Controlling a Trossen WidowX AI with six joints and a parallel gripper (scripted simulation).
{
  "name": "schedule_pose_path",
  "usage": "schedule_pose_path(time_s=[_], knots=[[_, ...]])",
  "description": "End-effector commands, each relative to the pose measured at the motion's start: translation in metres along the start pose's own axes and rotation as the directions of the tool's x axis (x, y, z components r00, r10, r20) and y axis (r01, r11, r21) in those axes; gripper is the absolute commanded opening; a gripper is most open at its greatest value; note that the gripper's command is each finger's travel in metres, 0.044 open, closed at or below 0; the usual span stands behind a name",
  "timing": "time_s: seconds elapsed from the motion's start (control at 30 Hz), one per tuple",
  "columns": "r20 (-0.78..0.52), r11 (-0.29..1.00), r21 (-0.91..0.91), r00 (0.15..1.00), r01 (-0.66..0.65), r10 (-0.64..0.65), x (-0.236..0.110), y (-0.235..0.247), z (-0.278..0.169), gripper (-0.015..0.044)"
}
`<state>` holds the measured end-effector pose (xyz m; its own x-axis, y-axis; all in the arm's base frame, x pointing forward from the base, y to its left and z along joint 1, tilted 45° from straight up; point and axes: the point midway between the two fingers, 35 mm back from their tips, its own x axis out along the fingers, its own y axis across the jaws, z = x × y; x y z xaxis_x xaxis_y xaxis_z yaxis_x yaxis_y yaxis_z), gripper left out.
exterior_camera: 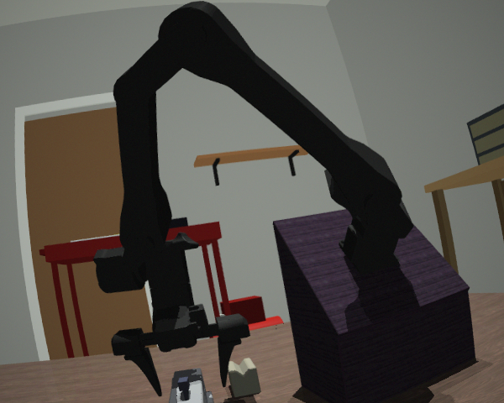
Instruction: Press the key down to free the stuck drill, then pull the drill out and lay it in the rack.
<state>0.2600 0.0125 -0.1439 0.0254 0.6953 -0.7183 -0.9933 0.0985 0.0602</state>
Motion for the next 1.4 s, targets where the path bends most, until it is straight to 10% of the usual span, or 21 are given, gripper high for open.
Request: schedule_pose_path(time_s=[0.0, 0.17, 0.7, 1.37], knots=[[0.006, 1.000, 0.006, 1.000, -0.004, 0.004, 0.007, 0.002, 0.002, 0.0440], [0.007, 1.000, 0.006, 1.000, -0.004, 0.004, 0.011, 0.003, 0.003, 0.0440], [0.002, 1.000, 0.000, 1.000, -0.003, 0.003, 0.008, 0.001, 0.003, 0.0020], [0.006, 1.000, 0.006, 1.000, -0.004, 0.004, 0.008, 0.002, -0.011, 0.0000]])
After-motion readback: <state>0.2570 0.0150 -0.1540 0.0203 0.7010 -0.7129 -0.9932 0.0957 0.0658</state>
